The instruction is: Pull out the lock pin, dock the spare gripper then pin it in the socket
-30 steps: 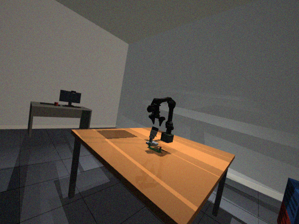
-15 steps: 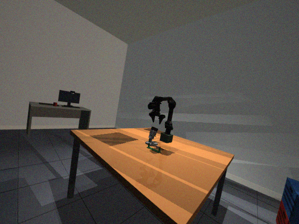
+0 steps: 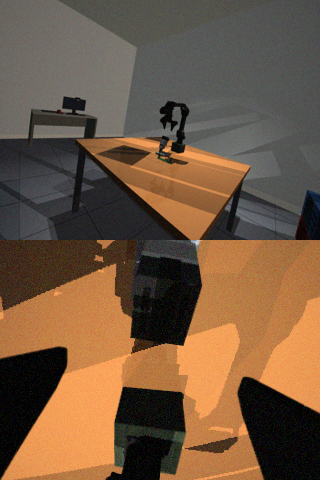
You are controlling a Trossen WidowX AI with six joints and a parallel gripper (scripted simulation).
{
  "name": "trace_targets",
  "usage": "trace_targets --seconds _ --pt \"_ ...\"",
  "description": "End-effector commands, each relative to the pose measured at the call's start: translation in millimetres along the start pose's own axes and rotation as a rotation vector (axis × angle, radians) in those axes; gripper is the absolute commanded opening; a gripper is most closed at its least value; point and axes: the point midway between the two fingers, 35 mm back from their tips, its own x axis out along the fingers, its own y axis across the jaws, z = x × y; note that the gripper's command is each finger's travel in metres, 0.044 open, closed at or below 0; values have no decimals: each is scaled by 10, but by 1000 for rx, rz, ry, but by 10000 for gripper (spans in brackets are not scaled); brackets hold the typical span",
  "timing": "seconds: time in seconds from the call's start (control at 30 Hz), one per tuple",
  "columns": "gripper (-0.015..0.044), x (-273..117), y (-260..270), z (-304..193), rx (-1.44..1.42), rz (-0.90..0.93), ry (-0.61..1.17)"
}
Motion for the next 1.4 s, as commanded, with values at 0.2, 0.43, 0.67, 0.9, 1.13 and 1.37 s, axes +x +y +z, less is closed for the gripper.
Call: trace_targets --seconds 0.2,0.43,0.67,0.9,1.13,1.37 --pt "282 14 587 -111 0 6 6" --pt "180 23 1128 -355 -1 14 13" --pt "180 140 1167 -6 -349 -43 -14" --pt "180 454 1226 671 -1043 -180 -6" --pt "180 718 1248 1096 -1499 -277 54" --pt "180 834 1252 1255 -1676 -314 92"
